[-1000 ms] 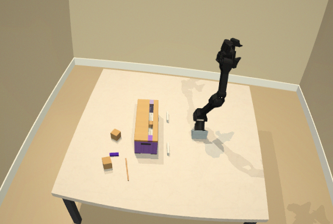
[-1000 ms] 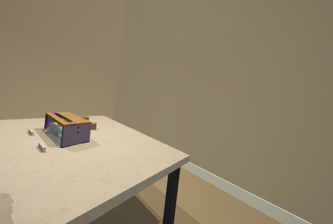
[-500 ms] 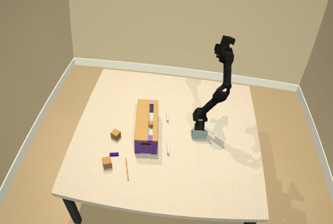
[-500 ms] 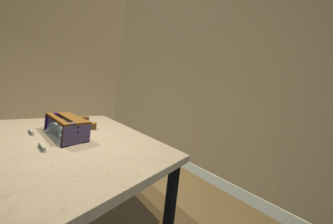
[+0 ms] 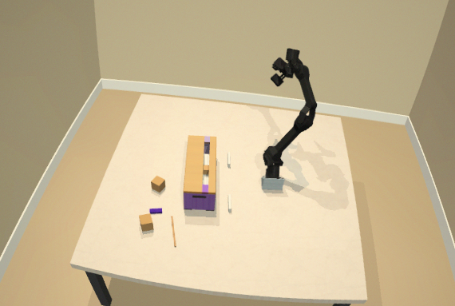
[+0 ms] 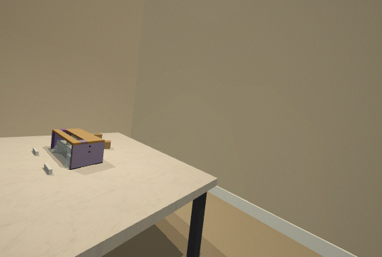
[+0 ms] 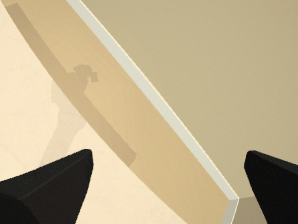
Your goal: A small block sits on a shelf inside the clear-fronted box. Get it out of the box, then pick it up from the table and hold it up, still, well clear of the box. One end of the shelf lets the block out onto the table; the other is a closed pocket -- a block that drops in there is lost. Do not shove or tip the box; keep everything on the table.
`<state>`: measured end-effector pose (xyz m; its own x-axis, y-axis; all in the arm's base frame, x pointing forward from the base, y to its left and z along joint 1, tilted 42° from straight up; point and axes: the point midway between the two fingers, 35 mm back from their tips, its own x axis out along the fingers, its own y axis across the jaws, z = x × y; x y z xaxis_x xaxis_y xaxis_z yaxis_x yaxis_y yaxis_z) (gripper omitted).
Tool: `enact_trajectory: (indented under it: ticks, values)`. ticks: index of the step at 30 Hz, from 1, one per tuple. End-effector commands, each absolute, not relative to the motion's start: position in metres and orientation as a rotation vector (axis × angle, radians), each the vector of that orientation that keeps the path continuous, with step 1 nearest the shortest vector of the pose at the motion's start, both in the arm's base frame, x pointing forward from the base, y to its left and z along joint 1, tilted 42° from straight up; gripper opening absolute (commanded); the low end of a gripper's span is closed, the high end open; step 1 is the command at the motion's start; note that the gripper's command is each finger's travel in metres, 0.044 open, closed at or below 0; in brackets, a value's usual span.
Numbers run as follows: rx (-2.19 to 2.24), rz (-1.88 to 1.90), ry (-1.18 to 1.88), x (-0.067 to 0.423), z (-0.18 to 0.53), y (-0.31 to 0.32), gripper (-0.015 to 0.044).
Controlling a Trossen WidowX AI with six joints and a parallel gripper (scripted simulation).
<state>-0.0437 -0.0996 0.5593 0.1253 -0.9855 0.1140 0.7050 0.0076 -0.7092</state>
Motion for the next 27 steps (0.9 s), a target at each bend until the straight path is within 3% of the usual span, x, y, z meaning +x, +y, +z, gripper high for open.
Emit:
enact_trajectory:
  ticks: [1,13,20,27]
  values:
    - [-0.558,-1.226,0.429,0.022,0.539,-0.131,0.04]
    - [-0.119,-0.871,0.444,0.173,0.463,-0.139,0.04]
    - [0.148,-0.734,0.553,0.248,0.4,-0.103,0.04]
    - [0.385,-0.698,0.694,0.292,0.335,-0.052,0.04]
